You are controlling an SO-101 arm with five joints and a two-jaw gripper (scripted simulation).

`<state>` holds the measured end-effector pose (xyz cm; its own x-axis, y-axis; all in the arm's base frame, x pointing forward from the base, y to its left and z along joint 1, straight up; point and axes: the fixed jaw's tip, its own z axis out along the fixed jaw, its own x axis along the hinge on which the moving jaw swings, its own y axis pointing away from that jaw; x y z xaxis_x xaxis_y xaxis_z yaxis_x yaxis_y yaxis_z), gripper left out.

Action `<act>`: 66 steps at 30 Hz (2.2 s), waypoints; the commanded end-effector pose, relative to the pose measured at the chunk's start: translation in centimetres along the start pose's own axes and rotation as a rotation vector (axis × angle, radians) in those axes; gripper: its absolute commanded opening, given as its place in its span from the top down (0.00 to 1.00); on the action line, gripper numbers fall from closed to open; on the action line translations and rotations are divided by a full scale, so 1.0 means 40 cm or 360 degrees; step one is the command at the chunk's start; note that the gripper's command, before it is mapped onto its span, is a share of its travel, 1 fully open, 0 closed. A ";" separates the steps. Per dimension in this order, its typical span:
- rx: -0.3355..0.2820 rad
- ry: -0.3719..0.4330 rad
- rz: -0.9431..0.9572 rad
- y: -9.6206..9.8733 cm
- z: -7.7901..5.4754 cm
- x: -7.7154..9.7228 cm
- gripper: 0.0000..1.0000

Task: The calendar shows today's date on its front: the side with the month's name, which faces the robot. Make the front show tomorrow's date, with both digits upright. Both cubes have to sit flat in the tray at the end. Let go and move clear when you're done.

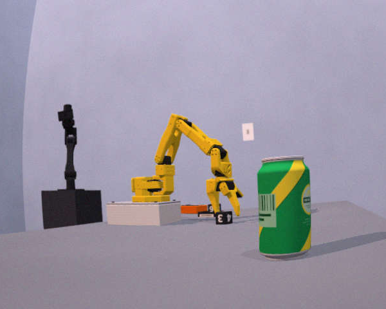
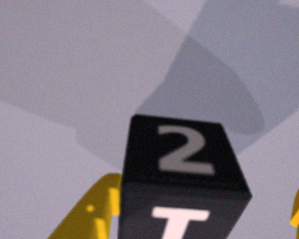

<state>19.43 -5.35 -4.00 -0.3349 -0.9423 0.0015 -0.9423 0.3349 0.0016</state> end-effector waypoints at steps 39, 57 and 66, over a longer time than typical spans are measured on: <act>-0.0037 0.0000 0.0000 0.008 -0.137 0.005 0.64; -0.0022 -0.0001 0.0000 0.006 -0.141 0.005 0.64; 0.0262 -0.0019 0.0000 -0.033 -0.220 0.003 0.65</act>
<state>19.91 -5.48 2.94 -0.3348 -0.9423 -0.0036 -0.9399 0.3342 -0.0695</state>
